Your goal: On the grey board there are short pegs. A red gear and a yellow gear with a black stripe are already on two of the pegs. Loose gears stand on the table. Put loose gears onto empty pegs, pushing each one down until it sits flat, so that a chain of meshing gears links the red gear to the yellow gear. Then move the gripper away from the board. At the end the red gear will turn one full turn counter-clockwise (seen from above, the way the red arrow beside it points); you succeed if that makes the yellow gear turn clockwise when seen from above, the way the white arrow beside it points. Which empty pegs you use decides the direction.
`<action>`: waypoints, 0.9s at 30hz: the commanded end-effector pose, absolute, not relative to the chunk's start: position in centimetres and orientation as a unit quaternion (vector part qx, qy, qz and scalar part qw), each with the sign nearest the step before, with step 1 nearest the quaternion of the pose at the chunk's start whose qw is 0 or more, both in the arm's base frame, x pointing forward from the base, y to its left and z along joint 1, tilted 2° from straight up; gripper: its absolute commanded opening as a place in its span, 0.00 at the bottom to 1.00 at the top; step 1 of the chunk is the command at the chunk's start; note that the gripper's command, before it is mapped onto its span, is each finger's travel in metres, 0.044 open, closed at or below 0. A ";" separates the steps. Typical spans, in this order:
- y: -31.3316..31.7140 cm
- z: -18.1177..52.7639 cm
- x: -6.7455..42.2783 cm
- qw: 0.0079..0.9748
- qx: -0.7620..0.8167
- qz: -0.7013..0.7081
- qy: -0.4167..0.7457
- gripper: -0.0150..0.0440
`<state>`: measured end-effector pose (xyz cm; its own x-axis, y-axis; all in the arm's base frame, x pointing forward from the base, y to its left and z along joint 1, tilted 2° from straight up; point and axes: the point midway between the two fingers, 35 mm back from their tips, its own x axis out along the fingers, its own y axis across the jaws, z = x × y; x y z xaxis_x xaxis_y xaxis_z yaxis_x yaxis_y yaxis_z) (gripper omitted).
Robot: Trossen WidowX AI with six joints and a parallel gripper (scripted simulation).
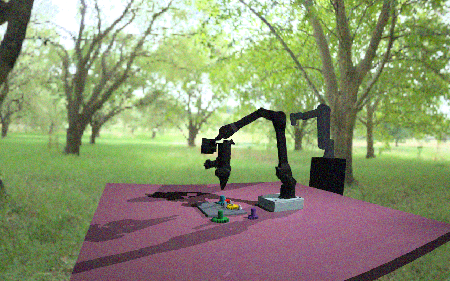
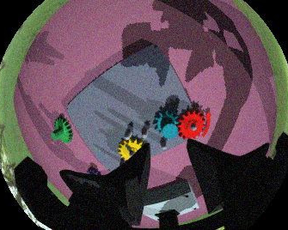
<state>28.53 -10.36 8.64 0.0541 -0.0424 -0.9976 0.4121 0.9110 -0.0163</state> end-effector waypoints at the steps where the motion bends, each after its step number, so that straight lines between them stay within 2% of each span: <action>1: -5.9 8.3 28.7 0.707 0.160 -0.175 0.666 0.71; 7: 2.3 7.9 27.5 0.693 0.211 -0.219 0.654 0.98; 8: 3.4 7.8 27.1 0.690 0.218 -0.225 0.652 1.00; 17: 10.7 7.3 23.4 0.672 0.267 -0.269 0.636 1.00; 27: 11.0 7.1 23.2 0.671 0.271 -0.273 0.634 1.00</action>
<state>23.68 10.75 7.42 0.0455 -0.0190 -0.9988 0.6950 0.7188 0.0180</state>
